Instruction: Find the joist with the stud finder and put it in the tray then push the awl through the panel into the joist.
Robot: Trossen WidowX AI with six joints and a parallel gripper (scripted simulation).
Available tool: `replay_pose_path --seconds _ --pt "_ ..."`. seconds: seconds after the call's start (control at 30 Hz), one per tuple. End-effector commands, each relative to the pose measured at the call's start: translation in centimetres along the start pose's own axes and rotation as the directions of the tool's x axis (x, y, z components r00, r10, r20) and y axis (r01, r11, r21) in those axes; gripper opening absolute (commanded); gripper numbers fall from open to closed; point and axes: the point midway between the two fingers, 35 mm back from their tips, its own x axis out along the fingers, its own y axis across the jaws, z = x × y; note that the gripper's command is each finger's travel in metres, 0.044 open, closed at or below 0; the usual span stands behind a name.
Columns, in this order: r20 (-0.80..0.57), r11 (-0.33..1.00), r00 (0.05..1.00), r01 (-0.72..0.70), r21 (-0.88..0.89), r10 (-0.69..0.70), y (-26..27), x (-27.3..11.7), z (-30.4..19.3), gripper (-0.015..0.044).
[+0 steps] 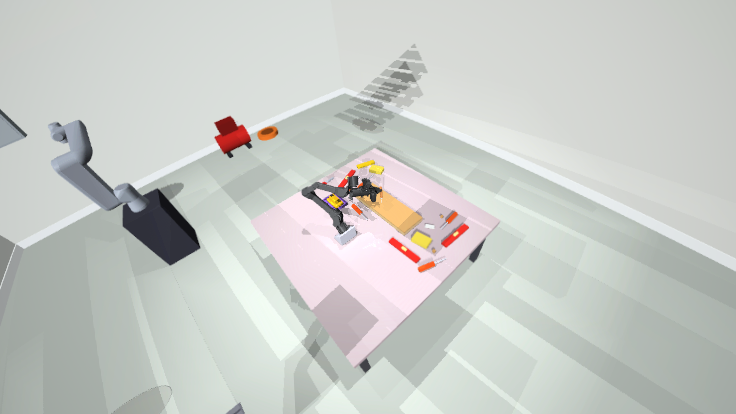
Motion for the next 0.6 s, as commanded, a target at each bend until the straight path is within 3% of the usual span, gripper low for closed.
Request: replay_pose_path --seconds 0.0,0.57 --pt "0.022 0.999 0.999 -0.049 0.002 0.049 1.8 0.7 0.0 0.0000" --pt "0.084 0.942 0.940 -0.334 0.042 0.330 11.3 1.7 -1.4 0.0000"
